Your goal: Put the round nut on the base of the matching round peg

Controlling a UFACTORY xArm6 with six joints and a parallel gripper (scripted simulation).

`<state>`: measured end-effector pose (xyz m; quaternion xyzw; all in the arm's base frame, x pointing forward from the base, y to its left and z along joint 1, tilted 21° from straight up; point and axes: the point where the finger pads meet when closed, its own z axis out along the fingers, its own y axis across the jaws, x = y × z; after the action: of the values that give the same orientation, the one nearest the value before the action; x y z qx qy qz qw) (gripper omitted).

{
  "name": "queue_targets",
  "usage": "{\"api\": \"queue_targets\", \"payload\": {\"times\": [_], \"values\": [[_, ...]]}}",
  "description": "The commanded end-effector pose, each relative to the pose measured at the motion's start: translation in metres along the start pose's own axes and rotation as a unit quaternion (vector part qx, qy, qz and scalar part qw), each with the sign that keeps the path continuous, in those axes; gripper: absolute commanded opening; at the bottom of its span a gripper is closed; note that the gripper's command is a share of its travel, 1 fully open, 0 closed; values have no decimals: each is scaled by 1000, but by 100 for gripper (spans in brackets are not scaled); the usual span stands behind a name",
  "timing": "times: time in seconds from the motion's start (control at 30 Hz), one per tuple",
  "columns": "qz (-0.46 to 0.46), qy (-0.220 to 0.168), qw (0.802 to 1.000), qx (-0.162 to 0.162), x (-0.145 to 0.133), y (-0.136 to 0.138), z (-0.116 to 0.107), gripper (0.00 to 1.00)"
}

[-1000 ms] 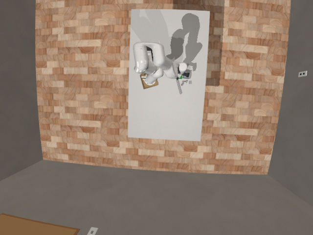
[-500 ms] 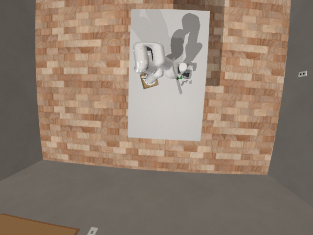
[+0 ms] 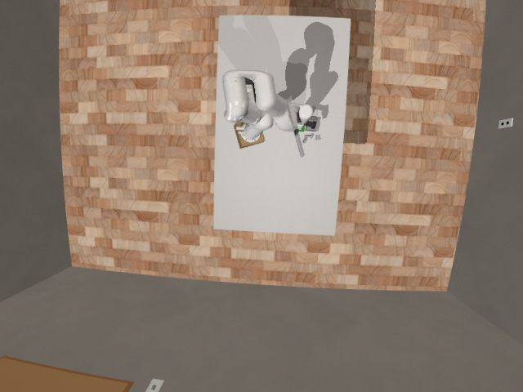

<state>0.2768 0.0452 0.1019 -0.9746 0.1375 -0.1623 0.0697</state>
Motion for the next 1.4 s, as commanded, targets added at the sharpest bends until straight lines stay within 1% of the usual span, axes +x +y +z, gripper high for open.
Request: {"api": "queue_targets", "payload": {"times": [0.0,0.23,0.47,0.53,0.63,0.77,0.93,1.0,1.1,1.2,1.37], "values": [[0,2,1000,1,1,-1,-1,100],[0,2,1000,1,2,-1,-2,100],[0,1,1000,2,7,-3,-13,100],[0,1,1000,3,10,-5,-22,100],[1,0,1000,4,15,-7,-42,100],[0,0,1000,5,19,-9,-76,100],[0,1,1000,4,15,-7,-120,100],[0,1,1000,4,15,-7,-120,100],[0,1,1000,2,9,-4,-140,100],[0,1,1000,1,4,-2,-154,100],[0,2,1000,1,1,-1,-160,100]]}}
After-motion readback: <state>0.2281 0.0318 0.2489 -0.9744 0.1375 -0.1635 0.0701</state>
